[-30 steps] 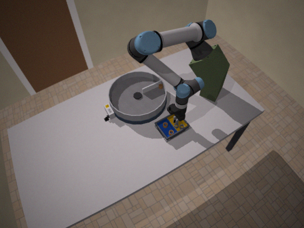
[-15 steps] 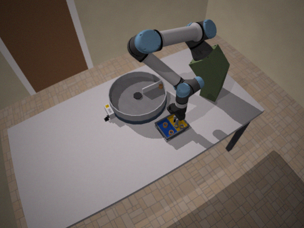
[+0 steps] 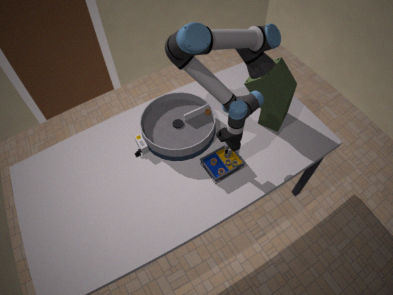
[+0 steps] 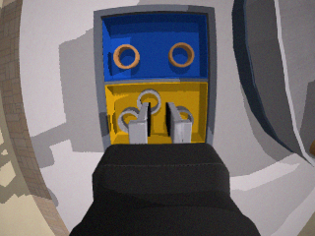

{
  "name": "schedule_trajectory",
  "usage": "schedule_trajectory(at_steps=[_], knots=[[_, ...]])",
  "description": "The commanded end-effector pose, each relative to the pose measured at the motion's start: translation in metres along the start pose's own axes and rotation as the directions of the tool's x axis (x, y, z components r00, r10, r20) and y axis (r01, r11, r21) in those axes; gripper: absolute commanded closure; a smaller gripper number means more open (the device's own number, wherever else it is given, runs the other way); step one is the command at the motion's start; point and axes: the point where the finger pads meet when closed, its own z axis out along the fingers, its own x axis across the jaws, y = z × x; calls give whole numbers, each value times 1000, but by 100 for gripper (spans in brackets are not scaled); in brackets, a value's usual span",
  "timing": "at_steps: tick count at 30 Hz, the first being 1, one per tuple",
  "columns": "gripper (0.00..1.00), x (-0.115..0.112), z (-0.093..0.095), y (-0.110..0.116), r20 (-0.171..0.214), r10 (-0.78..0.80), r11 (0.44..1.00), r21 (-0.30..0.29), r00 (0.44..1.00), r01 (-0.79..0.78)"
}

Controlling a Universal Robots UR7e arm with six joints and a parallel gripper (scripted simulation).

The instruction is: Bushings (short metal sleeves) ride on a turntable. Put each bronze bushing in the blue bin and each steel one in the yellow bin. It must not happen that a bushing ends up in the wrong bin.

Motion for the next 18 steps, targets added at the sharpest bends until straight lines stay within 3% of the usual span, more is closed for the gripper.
schedule_trajectory(at_steps=[1,3,6,11,18], knots=[[58,0,-23,-1,-1,1,1000,-3,1000,-1],[58,0,-39,-1,-1,1,1000,-3,1000,-1],[58,0,-39,-1,-1,1,1000,-3,1000,-1],[58,0,-79,-1,-1,1,1000,-3,1000,-1],[58,0,-79,-1,-1,1,1000,-3,1000,-1]])
